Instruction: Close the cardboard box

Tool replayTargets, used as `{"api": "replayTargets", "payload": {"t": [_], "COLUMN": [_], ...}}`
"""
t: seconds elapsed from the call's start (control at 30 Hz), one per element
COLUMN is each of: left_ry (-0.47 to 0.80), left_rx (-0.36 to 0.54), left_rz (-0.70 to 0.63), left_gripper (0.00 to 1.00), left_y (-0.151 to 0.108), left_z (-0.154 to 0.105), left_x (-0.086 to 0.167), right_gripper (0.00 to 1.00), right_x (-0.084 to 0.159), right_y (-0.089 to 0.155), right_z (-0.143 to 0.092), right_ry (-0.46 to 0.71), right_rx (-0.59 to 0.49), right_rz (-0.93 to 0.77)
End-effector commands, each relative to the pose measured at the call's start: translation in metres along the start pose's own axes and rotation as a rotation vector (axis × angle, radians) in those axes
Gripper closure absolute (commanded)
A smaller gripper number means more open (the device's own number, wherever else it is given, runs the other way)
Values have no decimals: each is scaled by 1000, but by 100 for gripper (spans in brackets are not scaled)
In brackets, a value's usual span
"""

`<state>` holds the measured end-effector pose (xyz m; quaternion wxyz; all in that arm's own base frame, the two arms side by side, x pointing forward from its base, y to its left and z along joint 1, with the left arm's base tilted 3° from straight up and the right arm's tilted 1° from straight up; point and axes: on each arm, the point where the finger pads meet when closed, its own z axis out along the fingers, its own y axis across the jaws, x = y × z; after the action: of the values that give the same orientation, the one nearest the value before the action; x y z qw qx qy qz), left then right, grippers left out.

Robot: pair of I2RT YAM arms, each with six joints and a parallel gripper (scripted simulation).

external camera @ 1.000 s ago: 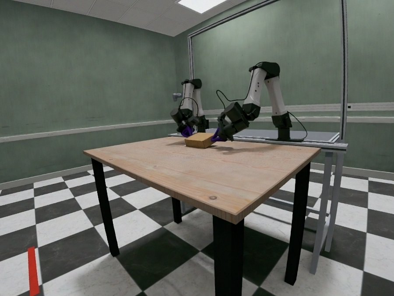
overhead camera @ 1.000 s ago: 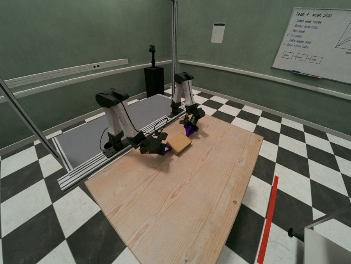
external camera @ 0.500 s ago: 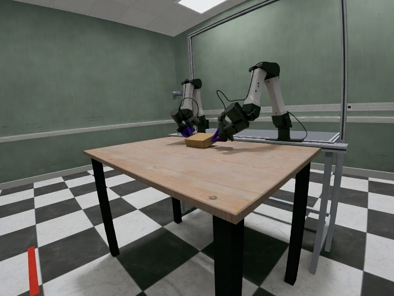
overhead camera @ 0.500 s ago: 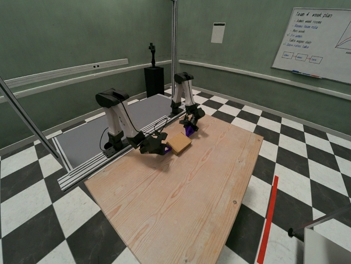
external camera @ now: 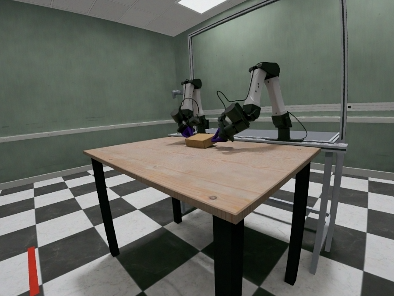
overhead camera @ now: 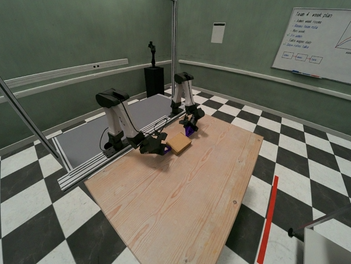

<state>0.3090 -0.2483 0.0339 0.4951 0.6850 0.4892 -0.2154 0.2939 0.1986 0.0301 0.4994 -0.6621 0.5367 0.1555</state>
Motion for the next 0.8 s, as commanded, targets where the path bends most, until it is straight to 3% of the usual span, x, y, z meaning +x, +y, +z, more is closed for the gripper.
{"api": "replayTargets", "payload": {"t": [0.0,0.77], "left_ry": [-26,-26], "left_rx": [21,21], "left_rz": [1,1], "left_gripper": [99,99], "left_y": [-10,-14], "left_z": [7,8], "left_x": [-4,-3], "right_gripper": [99,99], "right_x": [-10,-10], "right_y": [6,8], "right_z": [5,5], "right_ry": [-40,-42], "right_rx": [-15,-13], "right_rz": [-13,-16]}}
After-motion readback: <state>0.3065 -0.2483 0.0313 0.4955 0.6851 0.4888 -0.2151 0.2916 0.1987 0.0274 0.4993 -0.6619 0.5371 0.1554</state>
